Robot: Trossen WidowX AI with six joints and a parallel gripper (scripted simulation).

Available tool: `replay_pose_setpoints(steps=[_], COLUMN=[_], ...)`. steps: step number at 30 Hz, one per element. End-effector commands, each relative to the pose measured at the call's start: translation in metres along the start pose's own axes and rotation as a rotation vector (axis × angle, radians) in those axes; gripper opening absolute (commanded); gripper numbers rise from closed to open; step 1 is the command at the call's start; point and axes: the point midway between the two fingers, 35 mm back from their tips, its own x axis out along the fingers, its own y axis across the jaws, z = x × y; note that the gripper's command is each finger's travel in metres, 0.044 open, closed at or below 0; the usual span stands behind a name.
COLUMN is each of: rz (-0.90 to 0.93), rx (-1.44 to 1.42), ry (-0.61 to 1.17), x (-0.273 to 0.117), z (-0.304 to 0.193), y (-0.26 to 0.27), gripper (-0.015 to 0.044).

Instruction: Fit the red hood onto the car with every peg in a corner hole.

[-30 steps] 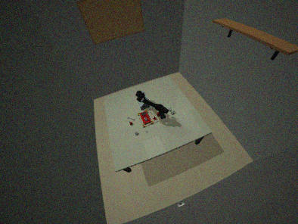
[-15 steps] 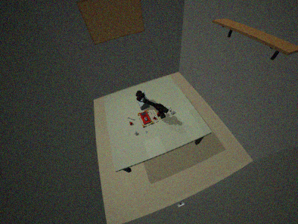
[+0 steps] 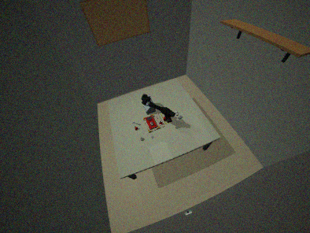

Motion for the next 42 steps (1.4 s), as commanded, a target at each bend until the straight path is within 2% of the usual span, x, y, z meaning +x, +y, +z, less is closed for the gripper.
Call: replay_pose_setpoints(steps=[1,42], rz=[0.006,0.007], rx=[-0.001,-0.002], ry=[0.000,-0.001], x=[0.001,0.001], z=[0.000,0.001], y=[0.005,0.027], gripper=[0.0000,0.0000])
